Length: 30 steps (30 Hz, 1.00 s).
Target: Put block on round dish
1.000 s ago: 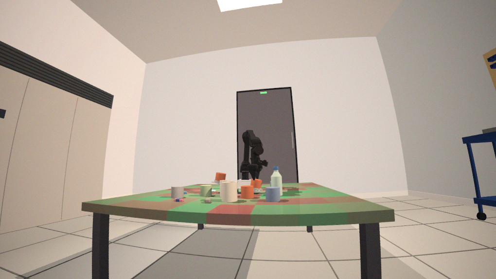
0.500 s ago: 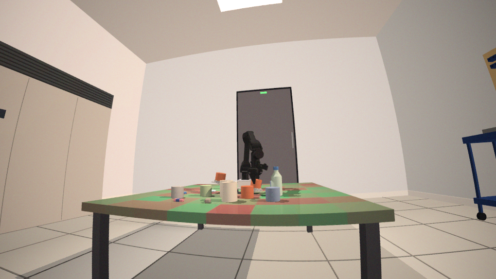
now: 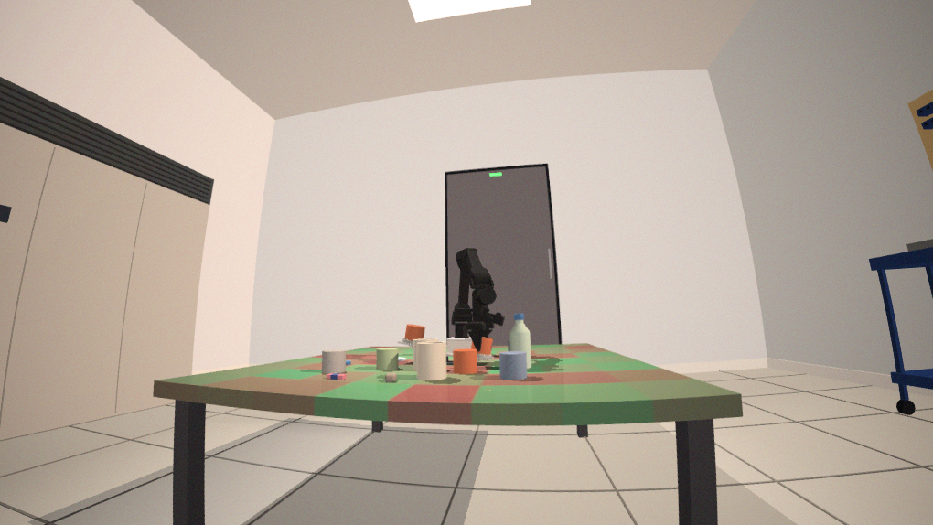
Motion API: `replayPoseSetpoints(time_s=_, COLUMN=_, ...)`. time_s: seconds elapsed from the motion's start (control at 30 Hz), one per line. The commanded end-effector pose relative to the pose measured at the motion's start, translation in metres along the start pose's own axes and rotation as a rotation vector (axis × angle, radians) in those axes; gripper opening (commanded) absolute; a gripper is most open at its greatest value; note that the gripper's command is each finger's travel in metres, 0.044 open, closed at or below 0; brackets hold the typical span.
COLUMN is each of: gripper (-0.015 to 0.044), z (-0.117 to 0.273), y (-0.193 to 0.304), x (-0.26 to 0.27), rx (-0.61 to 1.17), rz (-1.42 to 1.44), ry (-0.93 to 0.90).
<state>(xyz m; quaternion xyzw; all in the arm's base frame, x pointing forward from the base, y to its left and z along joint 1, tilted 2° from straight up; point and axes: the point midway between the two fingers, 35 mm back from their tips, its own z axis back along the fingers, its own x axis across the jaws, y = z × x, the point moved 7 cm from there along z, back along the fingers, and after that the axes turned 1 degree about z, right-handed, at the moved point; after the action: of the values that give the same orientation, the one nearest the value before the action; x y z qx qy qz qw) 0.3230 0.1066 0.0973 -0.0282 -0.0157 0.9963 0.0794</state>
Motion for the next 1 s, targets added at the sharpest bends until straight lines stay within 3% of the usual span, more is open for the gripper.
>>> replayPoseSetpoints(time_s=0.0, gripper=0.0341, z=-0.001, y=0.0, x=0.001, rx=-0.004, rz=0.0, ry=-0.003)
replayPoseSetpoints(time_s=0.17, gripper=0.0308, z=-0.001, y=0.0, x=0.001, rx=-0.004, rz=0.0, ry=-0.003)
replayPoseSetpoints(time_s=0.57, gripper=0.0, z=0.009, y=-0.001, x=-0.001, rx=-0.004, rz=0.0, ry=-0.003)
replayPoseSetpoints(time_s=0.97, gripper=0.0, z=0.023, y=-0.002, x=-0.004, rx=-0.004, rz=0.0, ry=-0.002)
